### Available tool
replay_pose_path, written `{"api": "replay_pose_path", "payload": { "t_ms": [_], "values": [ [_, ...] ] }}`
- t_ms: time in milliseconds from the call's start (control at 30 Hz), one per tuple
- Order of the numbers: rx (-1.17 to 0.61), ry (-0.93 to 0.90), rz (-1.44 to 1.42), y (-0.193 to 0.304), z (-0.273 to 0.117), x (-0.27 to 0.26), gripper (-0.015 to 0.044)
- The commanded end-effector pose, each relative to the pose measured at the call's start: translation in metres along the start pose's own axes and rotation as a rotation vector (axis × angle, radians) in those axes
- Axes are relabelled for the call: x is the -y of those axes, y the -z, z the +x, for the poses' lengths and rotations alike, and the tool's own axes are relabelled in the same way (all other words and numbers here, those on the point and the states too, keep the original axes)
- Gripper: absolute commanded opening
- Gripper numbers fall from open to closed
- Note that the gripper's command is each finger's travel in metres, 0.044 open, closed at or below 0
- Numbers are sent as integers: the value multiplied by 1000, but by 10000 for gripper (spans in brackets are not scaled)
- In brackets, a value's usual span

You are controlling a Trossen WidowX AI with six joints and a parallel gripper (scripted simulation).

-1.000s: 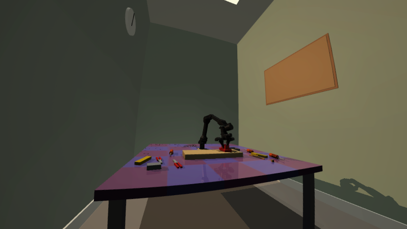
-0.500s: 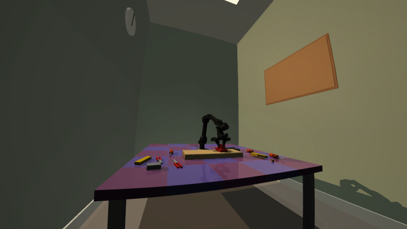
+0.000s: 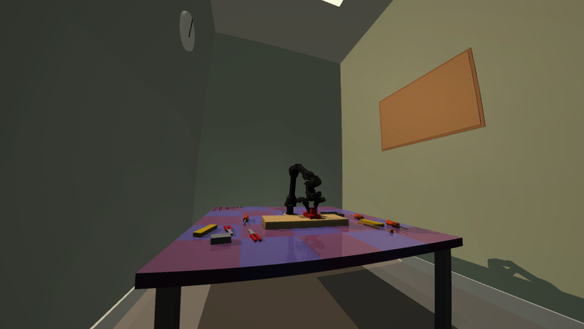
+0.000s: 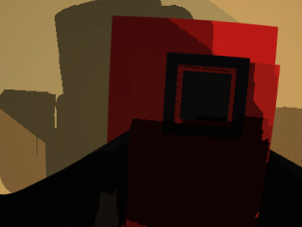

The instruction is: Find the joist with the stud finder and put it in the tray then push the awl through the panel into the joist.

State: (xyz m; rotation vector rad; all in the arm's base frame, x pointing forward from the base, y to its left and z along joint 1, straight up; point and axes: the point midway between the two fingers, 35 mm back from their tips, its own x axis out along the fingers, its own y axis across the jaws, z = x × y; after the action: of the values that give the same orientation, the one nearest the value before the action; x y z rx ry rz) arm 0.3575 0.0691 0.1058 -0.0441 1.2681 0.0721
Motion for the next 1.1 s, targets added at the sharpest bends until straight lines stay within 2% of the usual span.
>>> {"api": "replay_pose_path", "payload": {
  "t_ms": [0,1067],
  "values": [
    [0,2,0,2,0,12,0],
    [0,10,-2,2,-1,101,0]
  ]
}}
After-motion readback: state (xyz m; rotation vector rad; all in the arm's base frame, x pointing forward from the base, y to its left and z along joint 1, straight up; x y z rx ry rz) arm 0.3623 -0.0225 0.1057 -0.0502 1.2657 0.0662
